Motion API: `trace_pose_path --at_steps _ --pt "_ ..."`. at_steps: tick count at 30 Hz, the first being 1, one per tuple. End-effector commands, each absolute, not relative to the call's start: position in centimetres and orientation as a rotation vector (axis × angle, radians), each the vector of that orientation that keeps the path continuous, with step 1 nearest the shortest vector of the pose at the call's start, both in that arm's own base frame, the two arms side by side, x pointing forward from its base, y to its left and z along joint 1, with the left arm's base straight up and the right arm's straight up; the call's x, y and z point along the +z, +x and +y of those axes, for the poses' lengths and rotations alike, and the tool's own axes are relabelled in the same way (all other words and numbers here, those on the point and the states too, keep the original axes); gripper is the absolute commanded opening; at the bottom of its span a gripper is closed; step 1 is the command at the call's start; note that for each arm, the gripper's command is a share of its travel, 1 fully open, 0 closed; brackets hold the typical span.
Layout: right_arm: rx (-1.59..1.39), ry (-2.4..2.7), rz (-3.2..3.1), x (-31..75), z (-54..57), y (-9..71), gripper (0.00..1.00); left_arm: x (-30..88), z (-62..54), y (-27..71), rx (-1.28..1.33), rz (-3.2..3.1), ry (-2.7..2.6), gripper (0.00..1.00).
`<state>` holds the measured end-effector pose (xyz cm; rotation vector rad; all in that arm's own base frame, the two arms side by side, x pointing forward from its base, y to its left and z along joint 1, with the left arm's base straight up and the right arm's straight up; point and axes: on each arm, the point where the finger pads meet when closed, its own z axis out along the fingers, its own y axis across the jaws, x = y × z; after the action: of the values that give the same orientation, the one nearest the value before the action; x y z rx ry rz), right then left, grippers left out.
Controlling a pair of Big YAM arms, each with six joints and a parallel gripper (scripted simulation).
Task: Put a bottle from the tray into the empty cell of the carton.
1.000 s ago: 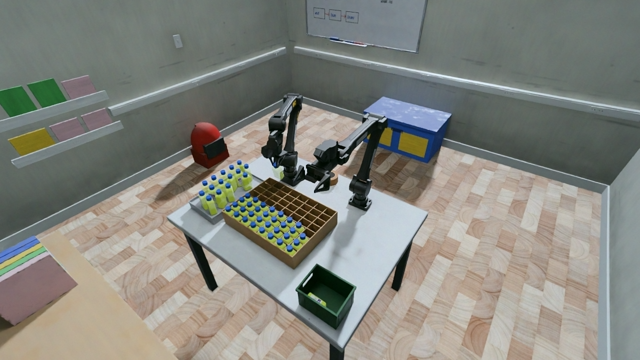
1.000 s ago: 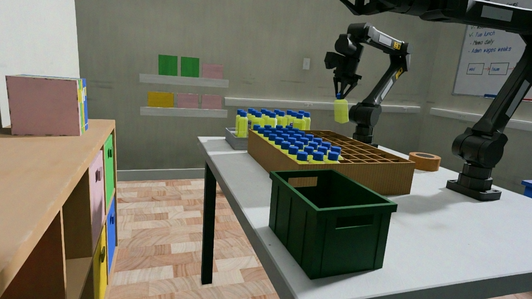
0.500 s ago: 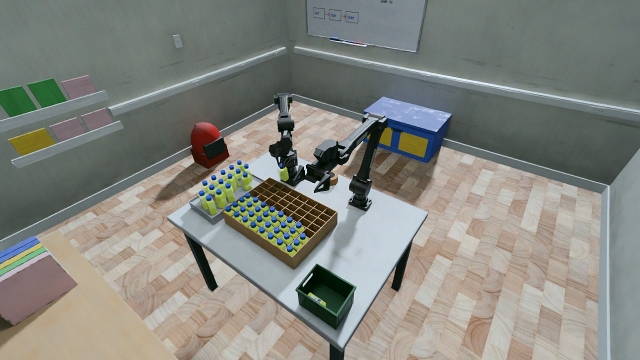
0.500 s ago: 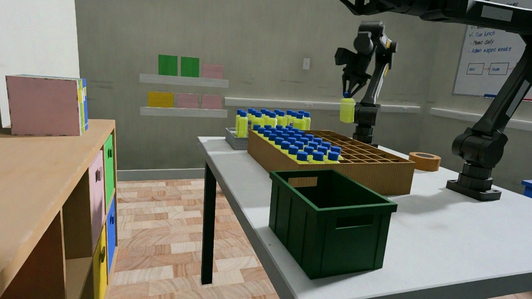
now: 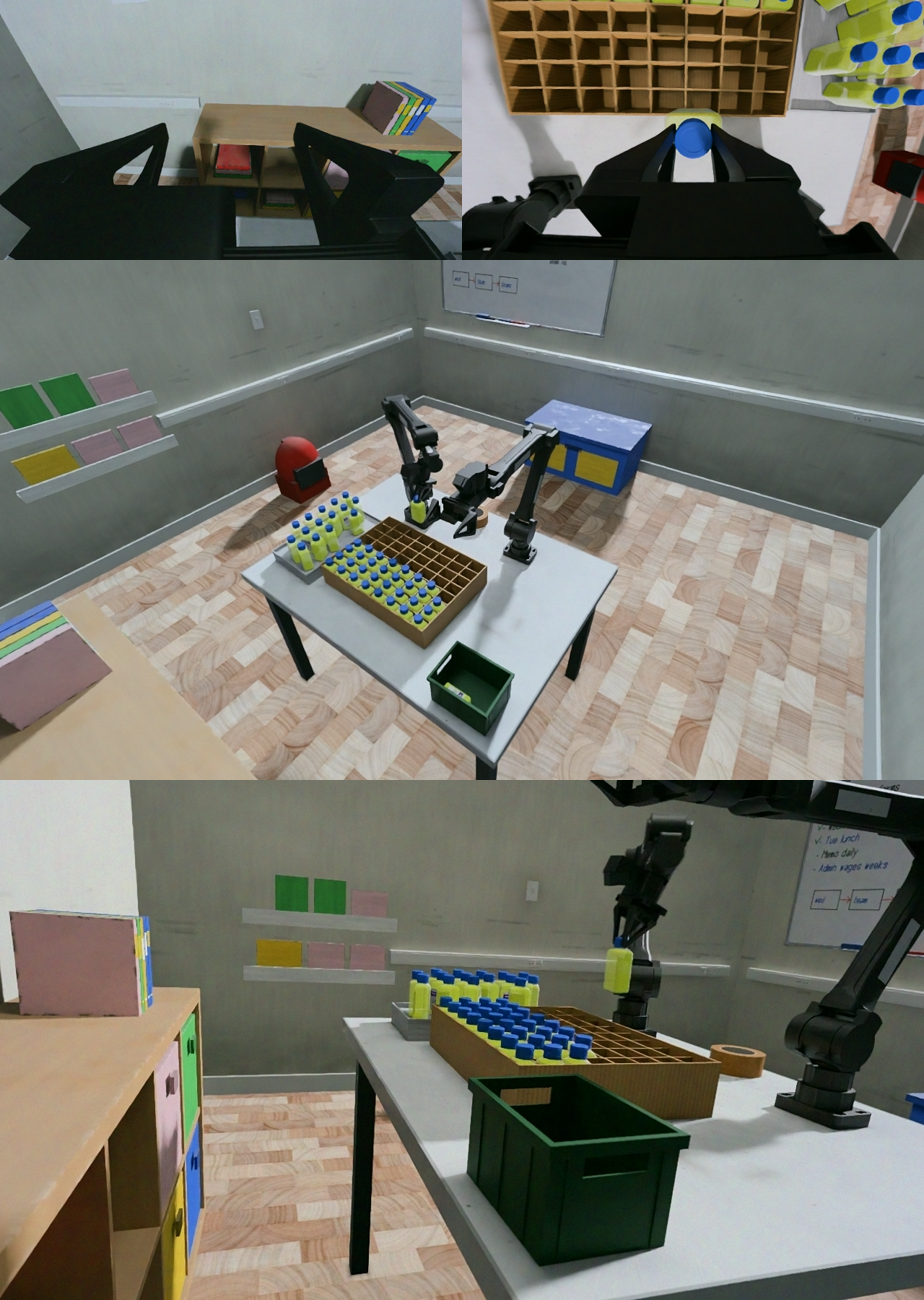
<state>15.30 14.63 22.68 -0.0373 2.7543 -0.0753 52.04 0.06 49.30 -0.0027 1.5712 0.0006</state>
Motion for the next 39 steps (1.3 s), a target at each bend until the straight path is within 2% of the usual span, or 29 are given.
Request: trace_pose_path --at_steps 1,9,11,12,13,16,21,30,34,39 --pt "0.070 0.090 2.679 26.6 17.8 15.7 0.29 53.4 -0.1 52.8 -0.004 1.513 -0.001 1.00" --pt "0.137 0.121 2.641 27.2 19.7 14.2 0.29 53.4 -0.1 52.8 -0.004 1.513 -0.001 1.00" --pt "-0.106 0.058 2.688 19.9 19.5 15.3 0.29 53.4 -0.1 52.8 -0.004 1.513 -0.001 1.00" --pt "0.100 0.042 2.637 25.1 22.4 16.0 0.29 53.4 -0.1 52.8 -0.004 1.513 -0.001 1.00" --pt "0.122 0.029 2.638 25.2 22.9 16.3 0.29 53.4 -0.1 52.8 -0.004 1.513 -0.001 1.00" --pt "-0.001 0.000 2.679 19.7 22.2 16.2 0.29 53.4 -0.1 52.8 -0.004 1.513 -0.001 1.00" --pt "0.065 0.015 2.655 20.9 24.2 17.1 0.29 53.4 -0.1 52.8 -0.004 1.513 -0.001 1.00" --pt "-0.006 0.003 2.683 16.9 24.1 17.2 0.29 53.4 -0.1 52.8 -0.004 1.513 -0.001 1.00" --pt "0.072 0.023 2.659 18.9 25.0 17.6 0.29 53.4 -0.1 52.8 -0.004 1.513 -0.001 1.00" --pt "-0.022 0.004 2.689 16.3 24.2 17.2 0.29 53.4 -0.1 52.8 -0.004 1.513 -0.001 1.00"
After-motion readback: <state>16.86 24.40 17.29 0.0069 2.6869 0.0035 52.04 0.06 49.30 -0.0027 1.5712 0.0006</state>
